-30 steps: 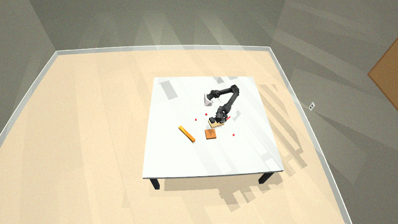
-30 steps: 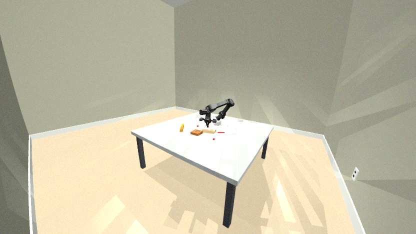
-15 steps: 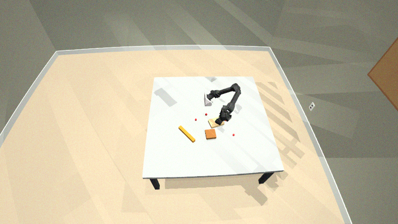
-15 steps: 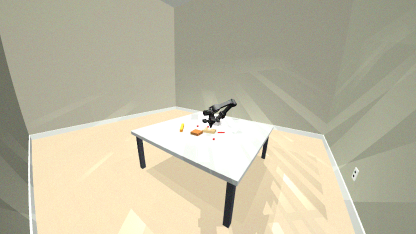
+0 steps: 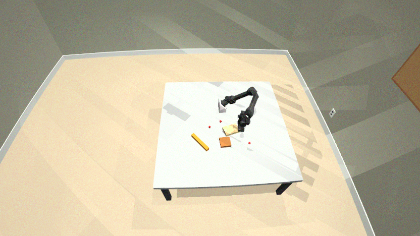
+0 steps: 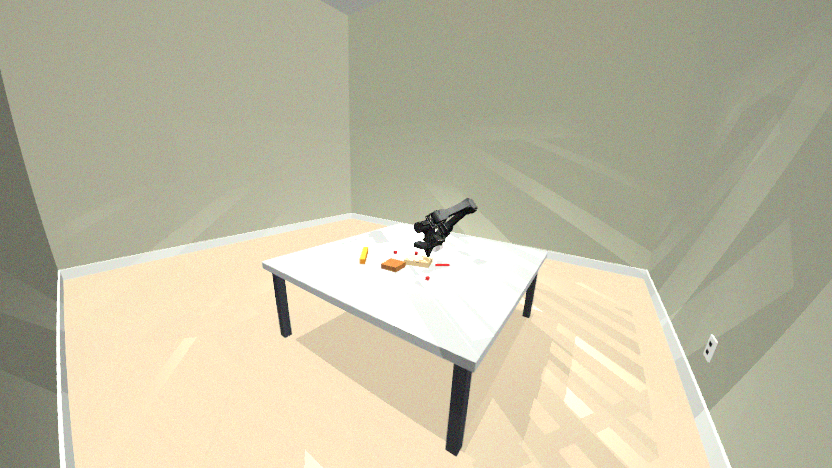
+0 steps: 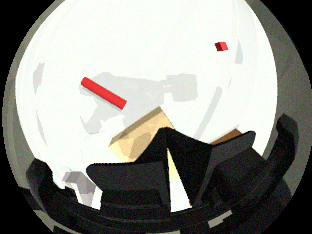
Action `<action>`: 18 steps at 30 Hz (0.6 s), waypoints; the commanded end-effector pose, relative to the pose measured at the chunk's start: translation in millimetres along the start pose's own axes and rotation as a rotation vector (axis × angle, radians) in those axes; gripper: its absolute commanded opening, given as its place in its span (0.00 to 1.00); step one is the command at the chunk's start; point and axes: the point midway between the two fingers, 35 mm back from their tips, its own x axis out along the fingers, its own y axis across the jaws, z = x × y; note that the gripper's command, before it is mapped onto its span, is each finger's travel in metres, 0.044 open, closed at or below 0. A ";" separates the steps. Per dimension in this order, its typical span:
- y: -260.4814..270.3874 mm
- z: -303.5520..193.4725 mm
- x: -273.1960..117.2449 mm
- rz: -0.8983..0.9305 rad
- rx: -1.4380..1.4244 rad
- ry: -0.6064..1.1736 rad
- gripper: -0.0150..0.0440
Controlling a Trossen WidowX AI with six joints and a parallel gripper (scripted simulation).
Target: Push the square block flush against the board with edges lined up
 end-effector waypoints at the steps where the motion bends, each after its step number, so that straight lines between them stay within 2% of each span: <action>1: 7.2 10.2 0.1 0.002 -0.150 -0.008 0.25; 9: 18.9 26.3 0.5 0.003 -0.420 -0.017 0.25; 18: 19.3 27.7 9.6 0.003 -0.443 -0.017 0.25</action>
